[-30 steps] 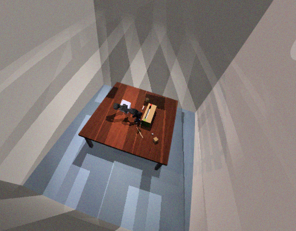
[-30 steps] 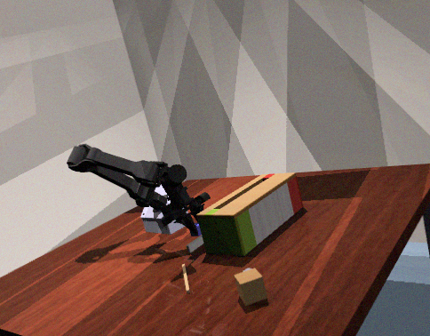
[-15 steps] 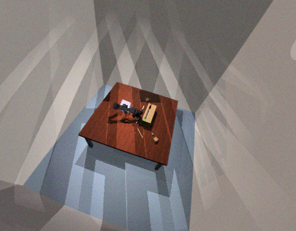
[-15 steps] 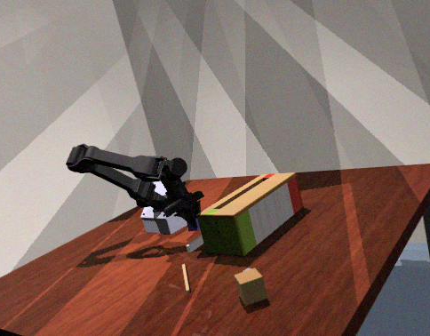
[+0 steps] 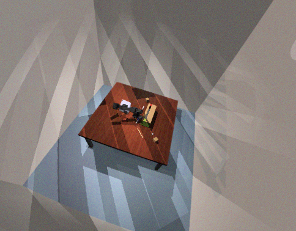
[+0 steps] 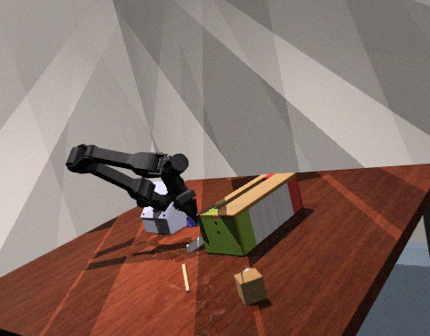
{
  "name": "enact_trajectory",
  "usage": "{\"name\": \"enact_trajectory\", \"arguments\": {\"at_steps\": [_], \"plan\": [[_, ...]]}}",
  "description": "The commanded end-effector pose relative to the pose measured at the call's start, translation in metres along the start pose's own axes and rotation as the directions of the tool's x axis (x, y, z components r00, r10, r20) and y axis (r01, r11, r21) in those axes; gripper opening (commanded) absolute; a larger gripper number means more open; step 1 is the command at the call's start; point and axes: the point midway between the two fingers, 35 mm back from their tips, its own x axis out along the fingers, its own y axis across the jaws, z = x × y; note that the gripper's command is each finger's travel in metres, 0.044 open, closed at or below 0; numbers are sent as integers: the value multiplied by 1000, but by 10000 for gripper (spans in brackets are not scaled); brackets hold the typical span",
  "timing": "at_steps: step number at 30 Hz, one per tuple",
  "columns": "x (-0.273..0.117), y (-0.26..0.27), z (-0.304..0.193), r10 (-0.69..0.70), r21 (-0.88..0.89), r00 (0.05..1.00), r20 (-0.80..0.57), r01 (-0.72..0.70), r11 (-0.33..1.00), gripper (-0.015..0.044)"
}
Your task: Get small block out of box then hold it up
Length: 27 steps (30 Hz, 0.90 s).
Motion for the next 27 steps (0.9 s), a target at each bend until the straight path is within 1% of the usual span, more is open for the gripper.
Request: {"name": "enact_trajectory", "arguments": {"at_steps": [1,7,13,20,27], "plan": [[-4,1,0,4,-144,1000,7,-3,990,0],[-8,0,-1,4,-374,1000,15,2,927,0],[-12,-2,-1,4,-583,1000,23,10,813,0],[-18,-3,-2,6,-784,999,33,22,620,0],[-23,-4,-2,9,-924,999,42,35,380,0]]}}
